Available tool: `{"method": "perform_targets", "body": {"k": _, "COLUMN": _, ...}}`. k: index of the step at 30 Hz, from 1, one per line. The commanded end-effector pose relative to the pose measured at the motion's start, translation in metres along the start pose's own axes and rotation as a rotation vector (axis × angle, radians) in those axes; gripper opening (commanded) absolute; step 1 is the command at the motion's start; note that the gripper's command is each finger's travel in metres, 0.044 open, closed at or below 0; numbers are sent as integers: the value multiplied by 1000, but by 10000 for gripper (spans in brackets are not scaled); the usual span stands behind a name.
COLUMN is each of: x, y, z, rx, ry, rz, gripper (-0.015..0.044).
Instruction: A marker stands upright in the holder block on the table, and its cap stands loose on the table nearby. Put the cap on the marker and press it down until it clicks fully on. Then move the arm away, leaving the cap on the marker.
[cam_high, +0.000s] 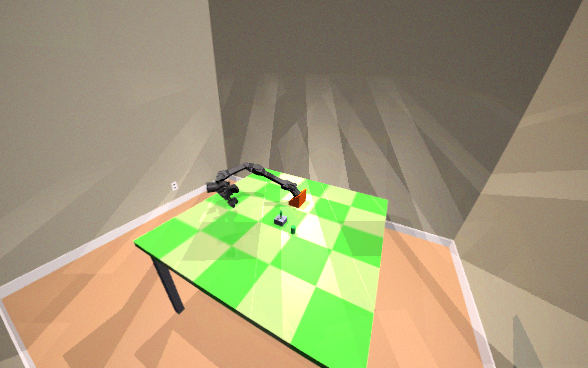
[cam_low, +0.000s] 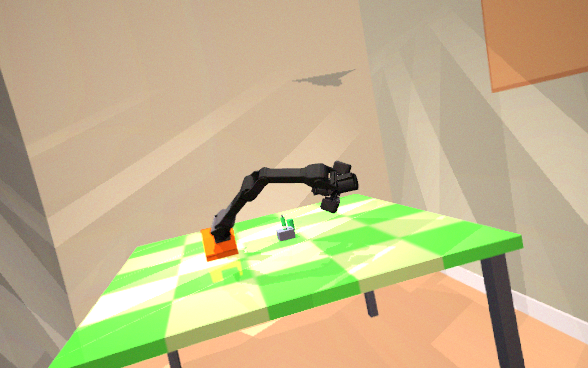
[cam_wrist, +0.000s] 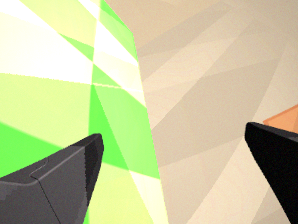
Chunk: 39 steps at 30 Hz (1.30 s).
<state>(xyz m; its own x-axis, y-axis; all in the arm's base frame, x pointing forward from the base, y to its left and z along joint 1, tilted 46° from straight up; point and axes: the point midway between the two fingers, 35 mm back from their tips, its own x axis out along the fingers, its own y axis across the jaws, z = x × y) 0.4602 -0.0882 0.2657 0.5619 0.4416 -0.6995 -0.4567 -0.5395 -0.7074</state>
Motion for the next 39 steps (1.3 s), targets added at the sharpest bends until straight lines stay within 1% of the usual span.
{"method": "perform_targets", "body": {"k": 1, "x": 3, "y": 1, "z": 1, "rx": 13, "ry": -4, "rz": 7, "gripper": 374}}
{"method": "perform_targets", "body": {"k": 3, "x": 25, "y": 6, "z": 10, "rx": 118, "ry": -32, "rz": 70, "gripper": 321}}
{"method": "perform_targets", "body": {"k": 6, "x": 72, "y": 19, "z": 36, "rx": 344, "ry": -66, "rz": 232, "gripper": 251}}
{"method": "perform_targets", "body": {"k": 12, "x": 131, "y": 43, "z": 82, "rx": 626, "ry": -24, "rz": 491, "gripper": 251}}
{"method": "perform_targets", "body": {"k": 18, "x": 173, "y": 68, "z": 130, "rx": 834, "ry": 125, "rz": 726, "gripper": 251}}
{"method": "perform_targets", "body": {"k": 23, "x": 197, "y": 88, "z": 166, "rx": 947, "ry": 310, "rz": 868, "gripper": 251}}
{"method": "perform_targets", "body": {"k": 29, "x": 218, "y": 113, "z": 207, "rx": 1030, "ry": 611, "rz": 960, "gripper": 251}}
{"method": "perform_targets", "body": {"k": 34, "x": 227, "y": 132, "z": 241, "rx": 1051, "ry": 889, "rz": 940, "gripper": 251}}
{"method": "perform_targets", "body": {"k": 39, "x": 229, "y": 149, "z": 271, "rx": 1037, "ry": 1158, "rz": 815, "gripper": 251}}
